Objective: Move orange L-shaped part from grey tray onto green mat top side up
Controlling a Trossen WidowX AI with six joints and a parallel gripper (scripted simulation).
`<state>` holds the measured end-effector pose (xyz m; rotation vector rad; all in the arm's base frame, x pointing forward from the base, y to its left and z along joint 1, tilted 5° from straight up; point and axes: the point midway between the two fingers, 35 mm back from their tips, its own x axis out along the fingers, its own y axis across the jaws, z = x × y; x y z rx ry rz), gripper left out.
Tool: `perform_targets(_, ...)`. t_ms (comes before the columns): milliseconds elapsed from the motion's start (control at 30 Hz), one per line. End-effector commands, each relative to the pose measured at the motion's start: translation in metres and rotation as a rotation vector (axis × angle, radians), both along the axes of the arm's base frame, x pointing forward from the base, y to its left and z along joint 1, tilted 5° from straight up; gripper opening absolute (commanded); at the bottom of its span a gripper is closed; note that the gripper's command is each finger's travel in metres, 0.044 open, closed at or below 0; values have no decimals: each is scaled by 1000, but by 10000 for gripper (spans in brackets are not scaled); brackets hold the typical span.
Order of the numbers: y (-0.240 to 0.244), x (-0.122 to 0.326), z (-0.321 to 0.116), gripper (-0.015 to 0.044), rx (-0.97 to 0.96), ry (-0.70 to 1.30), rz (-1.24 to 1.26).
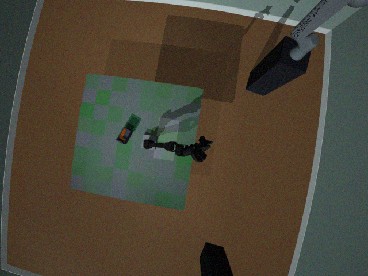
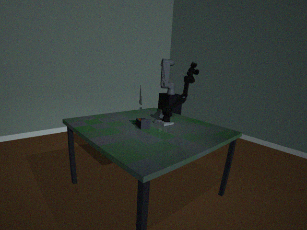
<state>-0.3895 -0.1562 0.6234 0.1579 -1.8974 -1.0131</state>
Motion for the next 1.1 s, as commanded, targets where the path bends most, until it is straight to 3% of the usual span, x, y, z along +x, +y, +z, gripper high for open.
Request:
perform_targets(0,22,59,43,180,-100,147,30)
perform_targets(300,66,182,97,180,-265,392,156)
perform_targets(533,91,281,114,180,-357,628,212)
perform_targets(1067,156,506,82,180,-500,1128,453)
